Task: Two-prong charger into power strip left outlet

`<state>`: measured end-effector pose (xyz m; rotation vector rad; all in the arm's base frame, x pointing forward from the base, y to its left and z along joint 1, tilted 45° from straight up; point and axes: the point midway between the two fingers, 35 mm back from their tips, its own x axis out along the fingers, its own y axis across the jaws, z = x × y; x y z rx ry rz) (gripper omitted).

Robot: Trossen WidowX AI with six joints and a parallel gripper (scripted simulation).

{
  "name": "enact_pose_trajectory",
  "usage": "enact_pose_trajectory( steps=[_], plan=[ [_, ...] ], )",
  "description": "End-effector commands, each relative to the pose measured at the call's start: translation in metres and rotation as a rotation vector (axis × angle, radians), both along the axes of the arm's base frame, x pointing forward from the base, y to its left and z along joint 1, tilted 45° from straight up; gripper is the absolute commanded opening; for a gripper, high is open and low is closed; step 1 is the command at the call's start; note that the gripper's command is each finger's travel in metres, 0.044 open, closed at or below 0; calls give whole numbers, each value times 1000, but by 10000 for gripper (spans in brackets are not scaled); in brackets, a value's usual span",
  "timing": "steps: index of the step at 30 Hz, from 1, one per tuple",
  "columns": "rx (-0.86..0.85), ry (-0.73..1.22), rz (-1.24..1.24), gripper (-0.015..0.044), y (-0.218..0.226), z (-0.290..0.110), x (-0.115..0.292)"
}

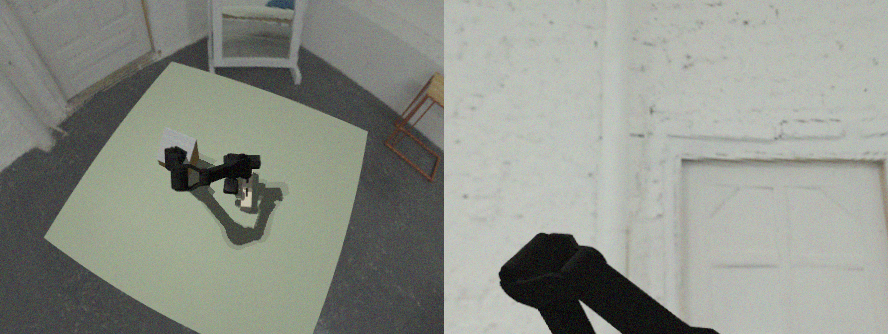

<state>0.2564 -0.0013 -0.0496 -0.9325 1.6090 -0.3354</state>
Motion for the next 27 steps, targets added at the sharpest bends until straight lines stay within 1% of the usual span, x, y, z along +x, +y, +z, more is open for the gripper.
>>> enact_pose_trajectory(
  steps=[1,27],
  plan=[
    [-1,8,3,0,1,-1,1],
    [-1,7,3,0,3,-2,6]
  ],
)
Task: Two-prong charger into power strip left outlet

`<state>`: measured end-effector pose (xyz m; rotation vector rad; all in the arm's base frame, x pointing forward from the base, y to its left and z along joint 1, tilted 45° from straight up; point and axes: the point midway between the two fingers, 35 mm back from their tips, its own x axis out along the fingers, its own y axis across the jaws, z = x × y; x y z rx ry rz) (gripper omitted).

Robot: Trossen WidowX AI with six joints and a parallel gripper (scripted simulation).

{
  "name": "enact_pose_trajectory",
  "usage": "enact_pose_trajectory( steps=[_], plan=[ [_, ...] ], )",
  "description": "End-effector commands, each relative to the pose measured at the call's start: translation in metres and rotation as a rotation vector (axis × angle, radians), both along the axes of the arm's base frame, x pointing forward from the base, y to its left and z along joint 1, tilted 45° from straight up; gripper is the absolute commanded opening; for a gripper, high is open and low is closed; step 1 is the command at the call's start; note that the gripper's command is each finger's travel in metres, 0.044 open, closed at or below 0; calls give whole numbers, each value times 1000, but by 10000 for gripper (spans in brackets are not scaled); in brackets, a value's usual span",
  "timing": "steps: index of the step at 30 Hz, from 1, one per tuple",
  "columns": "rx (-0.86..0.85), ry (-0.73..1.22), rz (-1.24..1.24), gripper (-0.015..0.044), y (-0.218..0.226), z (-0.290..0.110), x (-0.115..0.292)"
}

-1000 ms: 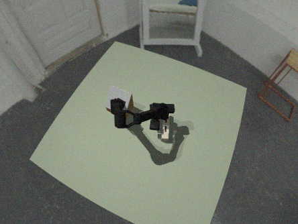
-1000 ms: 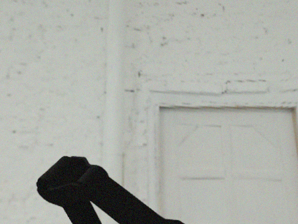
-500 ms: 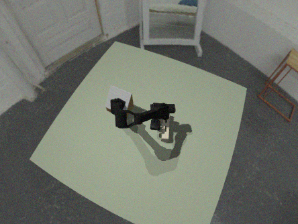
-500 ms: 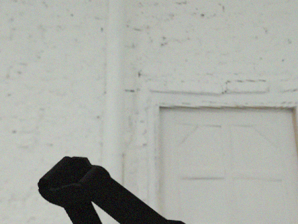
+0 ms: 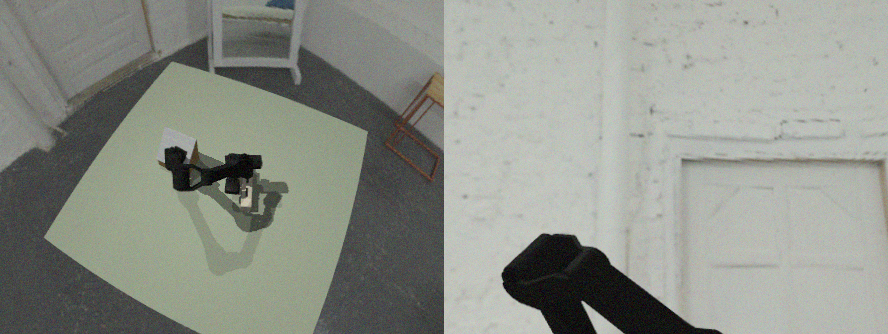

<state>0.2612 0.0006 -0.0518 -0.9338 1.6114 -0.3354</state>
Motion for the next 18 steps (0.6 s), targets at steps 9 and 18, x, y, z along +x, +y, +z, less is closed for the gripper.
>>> enact_pose_trajectory(
  steps=[9,18],
  plan=[
    [0,5,3,0,1,-1,3],
    [0,5,3,0,2,-1,4]
  ],
)
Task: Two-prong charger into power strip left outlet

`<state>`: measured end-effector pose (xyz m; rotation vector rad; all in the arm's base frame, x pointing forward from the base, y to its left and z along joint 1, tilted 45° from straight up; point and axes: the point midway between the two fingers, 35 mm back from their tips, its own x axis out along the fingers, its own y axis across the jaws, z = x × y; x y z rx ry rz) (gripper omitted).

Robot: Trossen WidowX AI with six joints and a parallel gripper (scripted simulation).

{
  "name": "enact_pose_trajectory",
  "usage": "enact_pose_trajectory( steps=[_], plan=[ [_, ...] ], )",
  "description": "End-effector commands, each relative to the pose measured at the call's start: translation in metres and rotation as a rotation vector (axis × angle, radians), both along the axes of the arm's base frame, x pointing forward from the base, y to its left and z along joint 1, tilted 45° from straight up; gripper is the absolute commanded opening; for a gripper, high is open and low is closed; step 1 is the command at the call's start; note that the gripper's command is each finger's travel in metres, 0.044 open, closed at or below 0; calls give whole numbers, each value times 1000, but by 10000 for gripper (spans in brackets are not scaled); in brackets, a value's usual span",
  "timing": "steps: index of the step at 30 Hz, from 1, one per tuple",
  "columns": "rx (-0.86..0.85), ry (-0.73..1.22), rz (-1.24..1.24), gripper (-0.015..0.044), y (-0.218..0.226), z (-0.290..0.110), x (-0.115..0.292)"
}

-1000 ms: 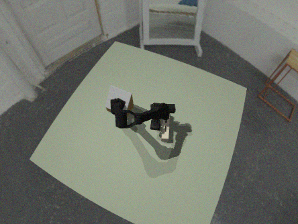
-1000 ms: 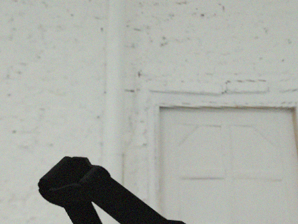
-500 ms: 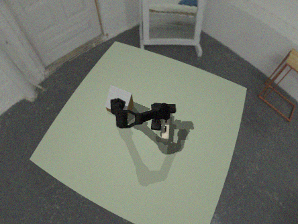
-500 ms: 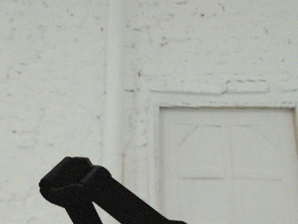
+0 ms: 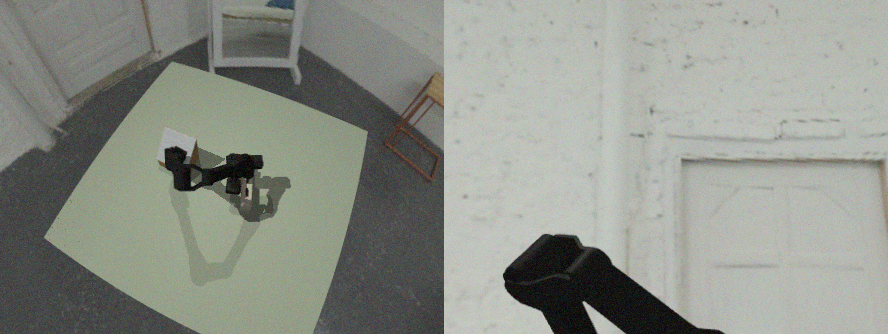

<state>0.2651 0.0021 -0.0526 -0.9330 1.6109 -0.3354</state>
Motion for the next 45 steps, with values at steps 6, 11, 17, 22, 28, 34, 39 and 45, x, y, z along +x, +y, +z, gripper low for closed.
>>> enact_pose_trajectory(
  steps=[6,11,17,22,28,34,39,45],
  plan=[
    [0,5,3,0,1,0,1],
    [0,5,3,0,1,-1,3],
    [0,5,3,0,2,-1,5],
    [0,5,3,0,2,-1,6],
    [0,5,3,0,3,-2,8],
    [0,5,3,0,3,-2,10],
    [0,5,3,0,4,-3,11],
    [0,5,3,0,4,-3,12]
  ],
)
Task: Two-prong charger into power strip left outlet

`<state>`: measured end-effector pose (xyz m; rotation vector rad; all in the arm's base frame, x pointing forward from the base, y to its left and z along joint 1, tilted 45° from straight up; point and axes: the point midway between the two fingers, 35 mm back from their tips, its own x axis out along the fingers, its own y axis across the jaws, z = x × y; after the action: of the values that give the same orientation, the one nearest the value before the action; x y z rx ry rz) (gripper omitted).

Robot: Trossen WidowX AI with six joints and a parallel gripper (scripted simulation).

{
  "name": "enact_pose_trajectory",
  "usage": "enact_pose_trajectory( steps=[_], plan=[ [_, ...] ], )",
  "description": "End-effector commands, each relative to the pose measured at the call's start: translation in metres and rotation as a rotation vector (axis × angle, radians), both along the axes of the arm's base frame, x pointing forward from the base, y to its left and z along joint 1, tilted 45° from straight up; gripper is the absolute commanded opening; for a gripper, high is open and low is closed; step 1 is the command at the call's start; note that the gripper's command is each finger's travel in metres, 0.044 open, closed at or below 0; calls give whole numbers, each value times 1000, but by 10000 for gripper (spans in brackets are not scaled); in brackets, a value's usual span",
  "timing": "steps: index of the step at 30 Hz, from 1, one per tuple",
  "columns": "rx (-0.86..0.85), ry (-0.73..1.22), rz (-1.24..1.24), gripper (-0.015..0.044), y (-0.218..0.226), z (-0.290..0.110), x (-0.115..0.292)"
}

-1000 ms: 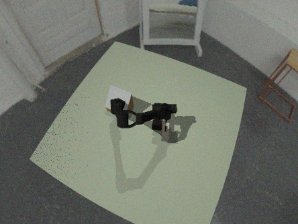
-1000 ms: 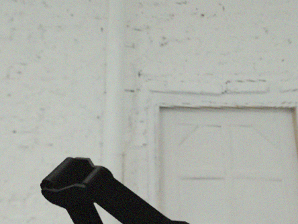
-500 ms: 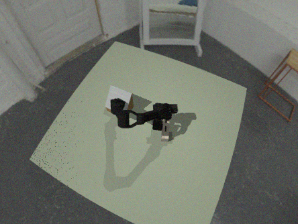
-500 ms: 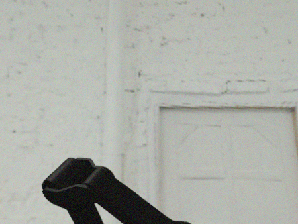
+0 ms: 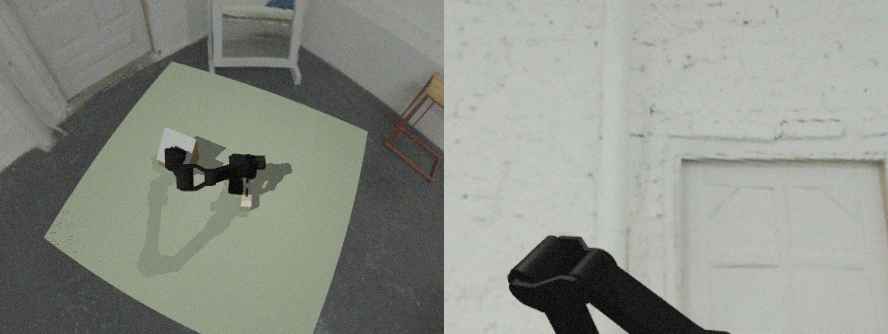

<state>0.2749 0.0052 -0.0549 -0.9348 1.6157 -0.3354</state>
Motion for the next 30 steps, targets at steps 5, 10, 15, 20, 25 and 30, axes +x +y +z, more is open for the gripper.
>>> enact_pose_trajectory(
  steps=[5,10,15,20,25,30],
  plan=[
    [2,0,4,0,2,-1,4],
    [2,0,4,0,2,-1,6],
    [2,0,4,0,3,-2,8],
    [2,0,4,0,4,-2,10],
    [2,0,4,0,4,-2,11],
    [2,-1,4,0,5,-3,13]
  ],
)
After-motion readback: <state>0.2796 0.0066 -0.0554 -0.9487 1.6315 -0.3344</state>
